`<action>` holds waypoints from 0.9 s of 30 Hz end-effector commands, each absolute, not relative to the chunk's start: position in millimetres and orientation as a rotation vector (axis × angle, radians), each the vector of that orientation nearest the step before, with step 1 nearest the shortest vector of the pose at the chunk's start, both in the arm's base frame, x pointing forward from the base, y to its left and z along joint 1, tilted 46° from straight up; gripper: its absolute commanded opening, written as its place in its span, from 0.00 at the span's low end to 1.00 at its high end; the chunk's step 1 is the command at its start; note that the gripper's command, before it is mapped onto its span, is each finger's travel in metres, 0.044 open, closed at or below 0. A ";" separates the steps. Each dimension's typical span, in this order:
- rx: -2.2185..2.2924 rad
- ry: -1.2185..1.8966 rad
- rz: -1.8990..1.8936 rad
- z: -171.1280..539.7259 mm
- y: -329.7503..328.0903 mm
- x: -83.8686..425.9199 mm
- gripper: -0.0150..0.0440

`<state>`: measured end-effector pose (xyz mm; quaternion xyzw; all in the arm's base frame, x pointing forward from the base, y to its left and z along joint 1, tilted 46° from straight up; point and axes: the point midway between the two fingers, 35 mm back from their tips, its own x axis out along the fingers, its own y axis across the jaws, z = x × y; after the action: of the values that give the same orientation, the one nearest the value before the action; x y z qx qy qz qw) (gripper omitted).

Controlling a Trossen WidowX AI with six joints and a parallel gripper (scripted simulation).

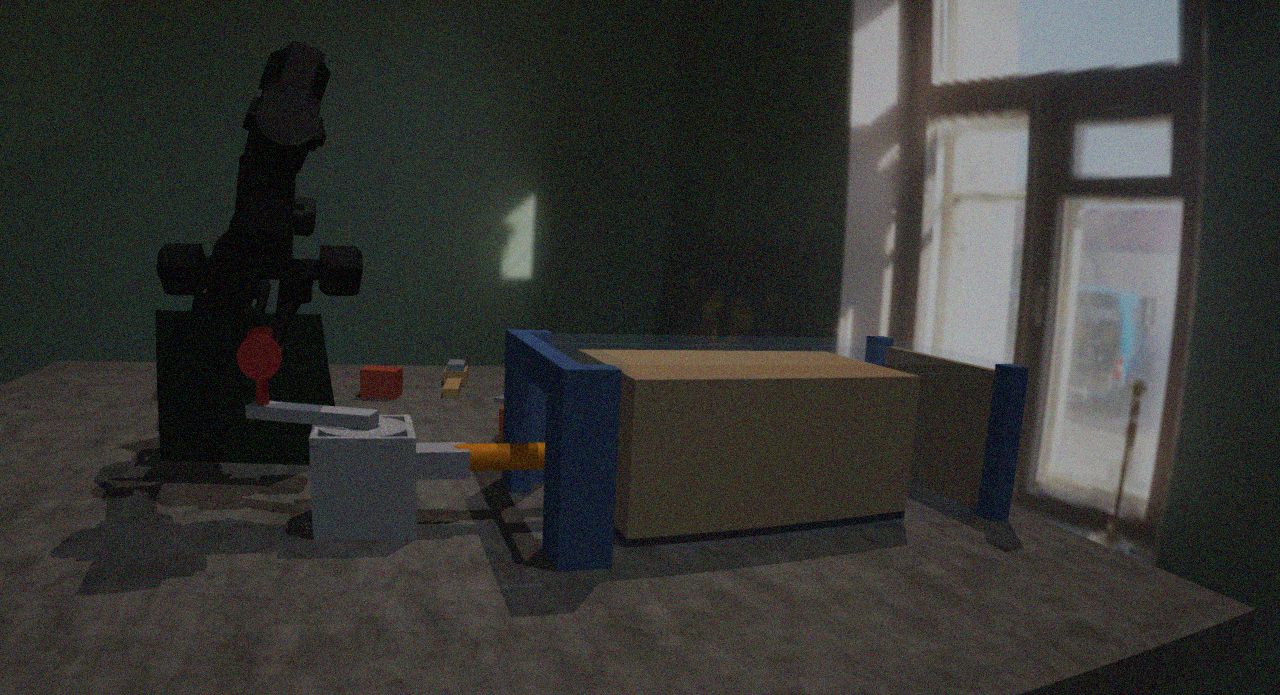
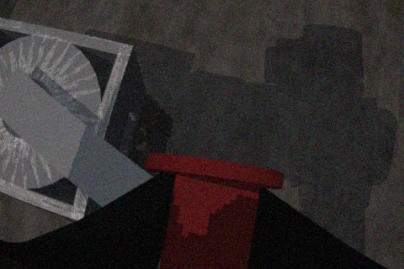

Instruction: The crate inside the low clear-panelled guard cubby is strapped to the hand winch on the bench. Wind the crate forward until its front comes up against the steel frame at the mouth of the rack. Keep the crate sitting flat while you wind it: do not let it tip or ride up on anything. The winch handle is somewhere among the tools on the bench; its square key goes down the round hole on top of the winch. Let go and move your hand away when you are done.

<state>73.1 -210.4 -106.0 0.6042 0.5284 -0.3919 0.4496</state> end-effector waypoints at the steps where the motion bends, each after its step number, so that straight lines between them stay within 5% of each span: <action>1: 1.505 1.337 -0.935 -118.0 -205.0 74.1 0.25; 27: 1.503 1.335 -0.937 -141.0 -228.9 69.7 0.25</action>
<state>66.5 -231.5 -127.5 0.6037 0.5320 -0.3895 0.4481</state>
